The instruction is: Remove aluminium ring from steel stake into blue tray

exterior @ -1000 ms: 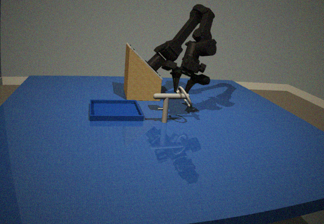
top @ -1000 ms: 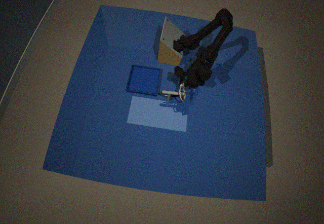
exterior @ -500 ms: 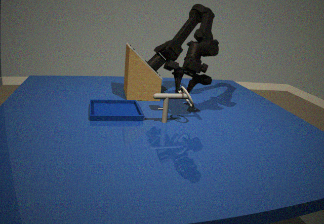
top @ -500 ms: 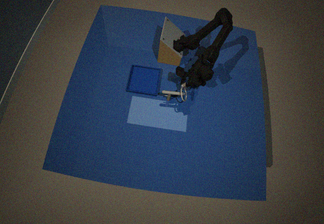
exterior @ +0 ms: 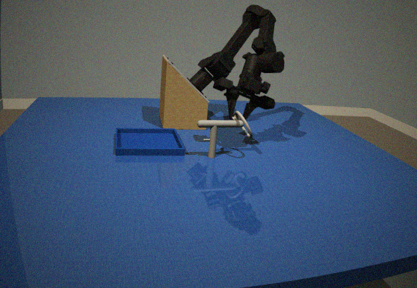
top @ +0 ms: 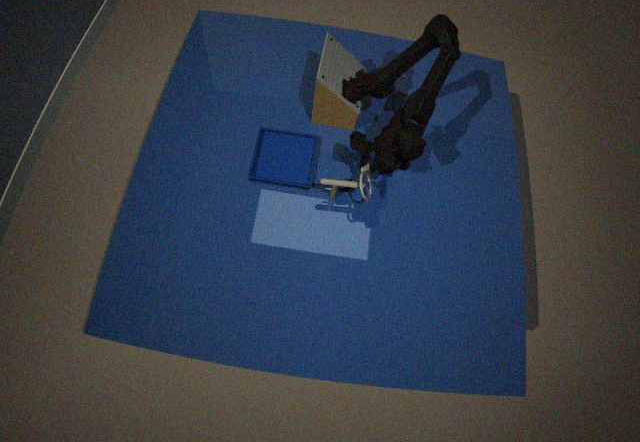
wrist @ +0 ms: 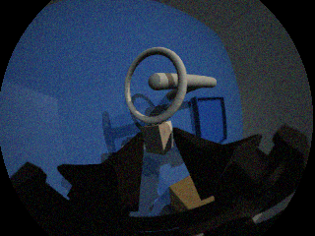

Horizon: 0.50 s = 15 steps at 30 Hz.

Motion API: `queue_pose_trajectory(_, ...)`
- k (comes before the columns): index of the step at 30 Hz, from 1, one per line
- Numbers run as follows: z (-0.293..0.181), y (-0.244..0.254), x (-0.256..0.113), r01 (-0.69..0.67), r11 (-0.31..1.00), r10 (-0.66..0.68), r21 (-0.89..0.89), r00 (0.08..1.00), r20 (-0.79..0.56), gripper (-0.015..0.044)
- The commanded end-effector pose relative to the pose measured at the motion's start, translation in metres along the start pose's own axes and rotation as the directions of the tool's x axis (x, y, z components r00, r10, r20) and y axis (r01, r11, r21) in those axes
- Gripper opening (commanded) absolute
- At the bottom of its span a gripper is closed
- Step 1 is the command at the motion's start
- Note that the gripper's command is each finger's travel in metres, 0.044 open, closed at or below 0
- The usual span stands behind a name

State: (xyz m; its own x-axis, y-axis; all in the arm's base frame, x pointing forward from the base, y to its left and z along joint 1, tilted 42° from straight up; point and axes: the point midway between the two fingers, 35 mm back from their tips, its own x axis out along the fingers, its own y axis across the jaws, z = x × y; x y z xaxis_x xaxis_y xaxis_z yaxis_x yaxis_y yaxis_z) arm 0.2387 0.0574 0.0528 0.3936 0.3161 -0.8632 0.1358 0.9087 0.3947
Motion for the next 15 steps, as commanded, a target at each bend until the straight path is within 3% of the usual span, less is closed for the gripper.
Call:
queue_pose_trajectory(1, 0.0023, 0.0016, -0.0025, 0.003, 1.000, -0.003, 0.004, 1.000, 0.012, 0.0000)
queue_pose_trajectory(15, 0.0025, 0.0088, -0.0051, 0.003, 1.000, -0.003, 0.004, 1.000, 0.012, 0.0000)
